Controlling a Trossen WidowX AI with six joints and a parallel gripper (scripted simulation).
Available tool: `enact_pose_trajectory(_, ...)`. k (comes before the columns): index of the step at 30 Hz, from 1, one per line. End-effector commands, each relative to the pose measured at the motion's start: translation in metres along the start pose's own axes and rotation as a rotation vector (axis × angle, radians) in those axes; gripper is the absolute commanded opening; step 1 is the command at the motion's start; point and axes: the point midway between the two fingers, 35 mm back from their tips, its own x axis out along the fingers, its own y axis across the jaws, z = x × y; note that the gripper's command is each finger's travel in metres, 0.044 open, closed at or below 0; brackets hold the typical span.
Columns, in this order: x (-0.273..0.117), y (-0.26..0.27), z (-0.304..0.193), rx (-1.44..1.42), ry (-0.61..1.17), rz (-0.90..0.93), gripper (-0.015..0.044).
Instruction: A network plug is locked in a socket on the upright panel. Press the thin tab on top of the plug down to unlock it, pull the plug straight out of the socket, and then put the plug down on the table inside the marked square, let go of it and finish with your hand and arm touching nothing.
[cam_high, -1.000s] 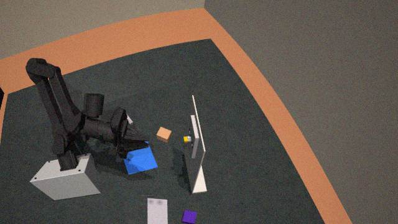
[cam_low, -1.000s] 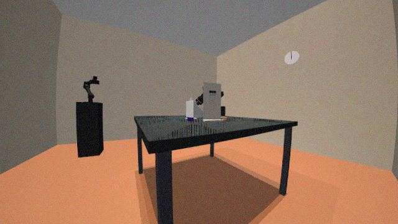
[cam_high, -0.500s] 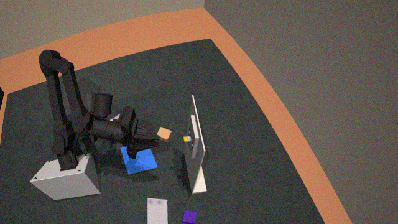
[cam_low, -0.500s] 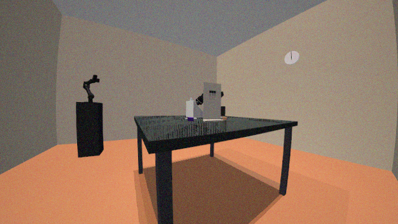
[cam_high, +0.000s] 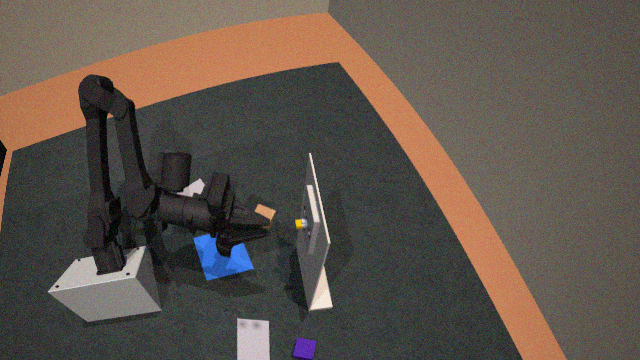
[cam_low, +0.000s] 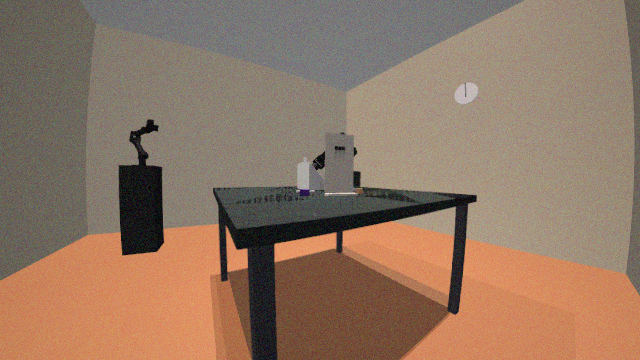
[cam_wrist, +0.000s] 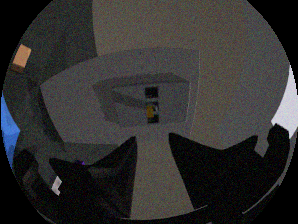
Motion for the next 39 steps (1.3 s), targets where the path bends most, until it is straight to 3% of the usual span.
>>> enact_pose_trajectory(1,0.009,-0.003,0.004,0.000,-0.006,-0.010,0.0156)
enact_pose_trajectory(36,0.055,-0.004,0.018,0.001,-0.009,-0.013,0.0156)
enact_pose_trajectory(39,0.055,-0.004,0.018,0.001,-0.009,-0.013,0.0136)
